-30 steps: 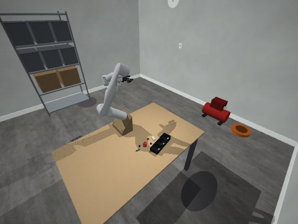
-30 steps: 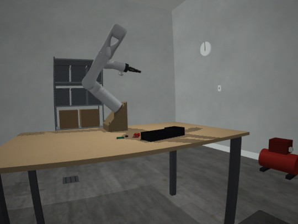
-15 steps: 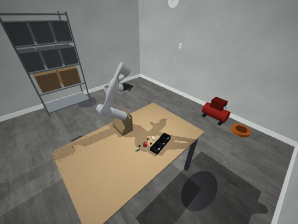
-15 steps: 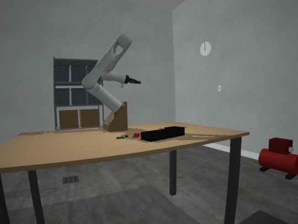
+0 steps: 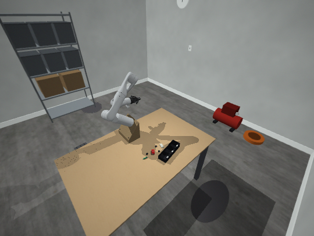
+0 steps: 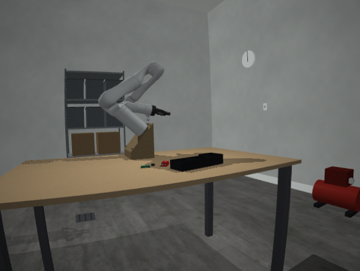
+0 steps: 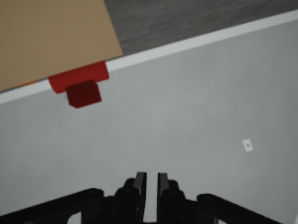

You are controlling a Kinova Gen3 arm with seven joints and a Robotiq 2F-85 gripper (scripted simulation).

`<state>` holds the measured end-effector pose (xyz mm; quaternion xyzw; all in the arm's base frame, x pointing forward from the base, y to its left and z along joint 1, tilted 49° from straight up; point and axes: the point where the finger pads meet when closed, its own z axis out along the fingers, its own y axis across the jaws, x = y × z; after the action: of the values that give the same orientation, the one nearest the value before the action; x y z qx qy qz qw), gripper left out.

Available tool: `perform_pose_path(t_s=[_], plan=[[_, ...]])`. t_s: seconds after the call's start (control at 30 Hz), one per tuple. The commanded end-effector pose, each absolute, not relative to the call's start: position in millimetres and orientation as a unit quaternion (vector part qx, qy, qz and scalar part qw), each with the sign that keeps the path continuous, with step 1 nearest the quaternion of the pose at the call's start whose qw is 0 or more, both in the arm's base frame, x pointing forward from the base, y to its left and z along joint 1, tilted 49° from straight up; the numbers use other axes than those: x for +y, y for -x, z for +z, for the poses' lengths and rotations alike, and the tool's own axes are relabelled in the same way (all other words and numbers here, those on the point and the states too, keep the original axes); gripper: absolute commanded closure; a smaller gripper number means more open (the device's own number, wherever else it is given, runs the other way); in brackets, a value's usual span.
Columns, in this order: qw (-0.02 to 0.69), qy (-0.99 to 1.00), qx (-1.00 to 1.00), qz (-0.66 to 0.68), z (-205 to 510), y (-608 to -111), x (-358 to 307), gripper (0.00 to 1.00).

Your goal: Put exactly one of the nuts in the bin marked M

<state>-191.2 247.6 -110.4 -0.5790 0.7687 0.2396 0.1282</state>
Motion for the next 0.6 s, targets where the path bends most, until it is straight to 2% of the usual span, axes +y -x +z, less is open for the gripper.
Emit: perform_pose_path(t_s=[0.0,0.23,0.27,0.57], plan=[[0.12,0.59,0.764,0.233,-139.1,197.9,210.9,0.91],[0.12,0.59,0.764,0.233,-144.6,197.8,204.5,0.91],[0.114,0.58,0.78,0.207,-143.0,187.6,197.8,0.91],[0.027,0.502,0.838,0.213,-180.4,216.7,227.7,0.91]])
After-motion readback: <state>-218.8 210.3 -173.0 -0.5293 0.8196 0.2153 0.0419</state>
